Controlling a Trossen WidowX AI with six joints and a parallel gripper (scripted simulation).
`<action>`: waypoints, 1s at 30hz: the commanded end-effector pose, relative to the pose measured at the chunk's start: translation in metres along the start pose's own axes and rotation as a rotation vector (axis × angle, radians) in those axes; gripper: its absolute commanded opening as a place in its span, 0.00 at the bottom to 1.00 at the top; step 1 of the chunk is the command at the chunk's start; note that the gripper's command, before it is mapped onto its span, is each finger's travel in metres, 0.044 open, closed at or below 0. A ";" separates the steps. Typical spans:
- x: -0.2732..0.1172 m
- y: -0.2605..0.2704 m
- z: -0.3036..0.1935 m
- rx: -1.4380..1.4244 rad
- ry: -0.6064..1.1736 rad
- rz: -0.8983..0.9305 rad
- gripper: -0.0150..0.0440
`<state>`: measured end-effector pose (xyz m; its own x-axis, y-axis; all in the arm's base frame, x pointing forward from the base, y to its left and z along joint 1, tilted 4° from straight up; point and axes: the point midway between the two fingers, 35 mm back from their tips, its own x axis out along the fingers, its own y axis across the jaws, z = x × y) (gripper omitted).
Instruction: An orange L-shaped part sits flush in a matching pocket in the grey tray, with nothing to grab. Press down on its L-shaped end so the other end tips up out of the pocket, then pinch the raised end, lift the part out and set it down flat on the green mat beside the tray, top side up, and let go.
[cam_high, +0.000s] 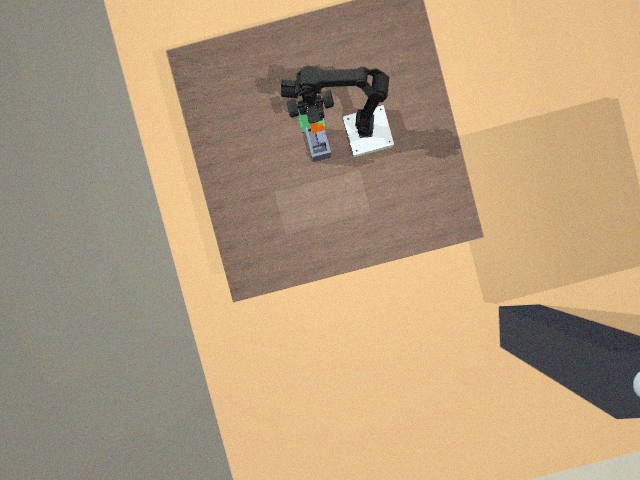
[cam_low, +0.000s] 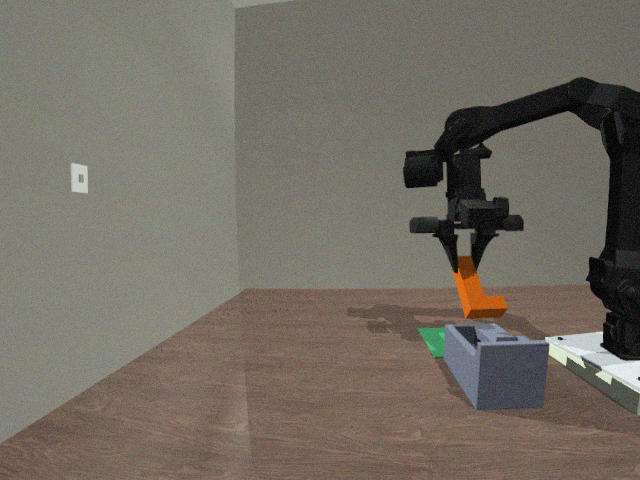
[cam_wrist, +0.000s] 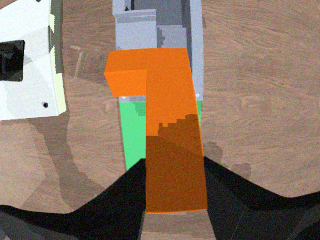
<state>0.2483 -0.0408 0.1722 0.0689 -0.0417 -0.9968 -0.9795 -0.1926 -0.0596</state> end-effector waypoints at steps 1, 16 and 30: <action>-0.002 -0.001 -0.012 -0.003 0.001 -0.009 0.25; -0.002 0.005 -0.077 -0.003 0.007 -0.008 0.25; 0.011 0.005 -0.080 -0.003 0.007 -0.008 0.25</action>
<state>0.2603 -0.1215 0.1710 0.0848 -0.0525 -0.9950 -0.9786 -0.1924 -0.0732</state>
